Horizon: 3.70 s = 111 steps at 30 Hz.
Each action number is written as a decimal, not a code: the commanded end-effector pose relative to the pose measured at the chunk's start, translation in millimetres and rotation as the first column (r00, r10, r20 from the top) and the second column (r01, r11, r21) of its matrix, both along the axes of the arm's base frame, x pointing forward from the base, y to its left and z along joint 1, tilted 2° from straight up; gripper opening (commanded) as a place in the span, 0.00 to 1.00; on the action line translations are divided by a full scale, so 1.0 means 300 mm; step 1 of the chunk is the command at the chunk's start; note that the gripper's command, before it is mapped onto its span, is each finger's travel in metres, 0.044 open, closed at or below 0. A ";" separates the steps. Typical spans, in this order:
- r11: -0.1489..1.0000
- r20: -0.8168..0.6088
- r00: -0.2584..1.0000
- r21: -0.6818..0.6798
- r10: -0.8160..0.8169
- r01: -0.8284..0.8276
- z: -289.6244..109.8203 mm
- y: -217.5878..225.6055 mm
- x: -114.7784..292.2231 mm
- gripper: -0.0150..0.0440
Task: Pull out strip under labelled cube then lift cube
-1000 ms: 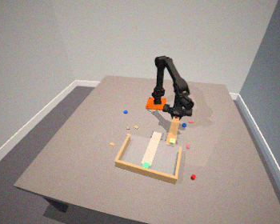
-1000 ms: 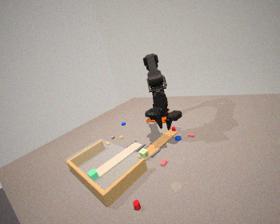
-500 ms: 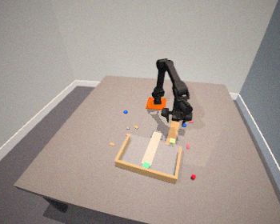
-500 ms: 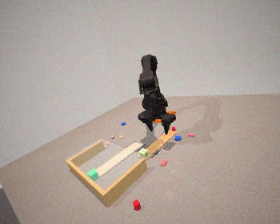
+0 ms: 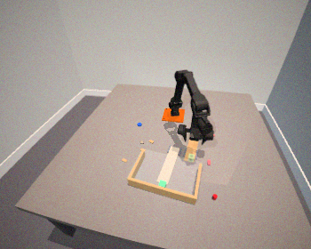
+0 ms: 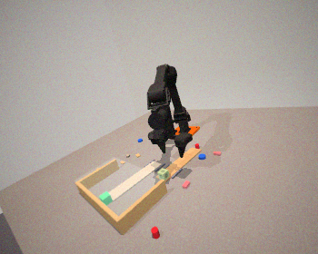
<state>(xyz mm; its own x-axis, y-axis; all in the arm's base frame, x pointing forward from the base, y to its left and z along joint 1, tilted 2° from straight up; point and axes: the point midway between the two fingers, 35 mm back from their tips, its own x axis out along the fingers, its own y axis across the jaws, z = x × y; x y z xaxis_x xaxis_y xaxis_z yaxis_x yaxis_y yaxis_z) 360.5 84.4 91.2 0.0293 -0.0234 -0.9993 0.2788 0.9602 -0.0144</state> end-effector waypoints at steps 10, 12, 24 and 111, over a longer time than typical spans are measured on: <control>1.000 0.000 1.000 -0.004 0.003 -0.003 0.017 -0.039 0.153 1.00; 1.000 0.000 1.000 -0.004 0.003 -0.003 0.019 -0.045 0.176 1.00; 1.000 0.002 1.000 -0.004 0.003 -0.003 0.004 -0.057 0.242 0.78; 1.000 -0.008 1.000 -0.006 0.003 -0.003 -0.024 -0.118 -0.160 0.25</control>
<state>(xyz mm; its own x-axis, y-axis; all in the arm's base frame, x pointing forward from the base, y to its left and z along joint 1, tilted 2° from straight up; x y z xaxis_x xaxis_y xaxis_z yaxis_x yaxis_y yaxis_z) 323.2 51.0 81.5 0.0084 -0.0288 -0.9995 0.2724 0.9618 -0.0255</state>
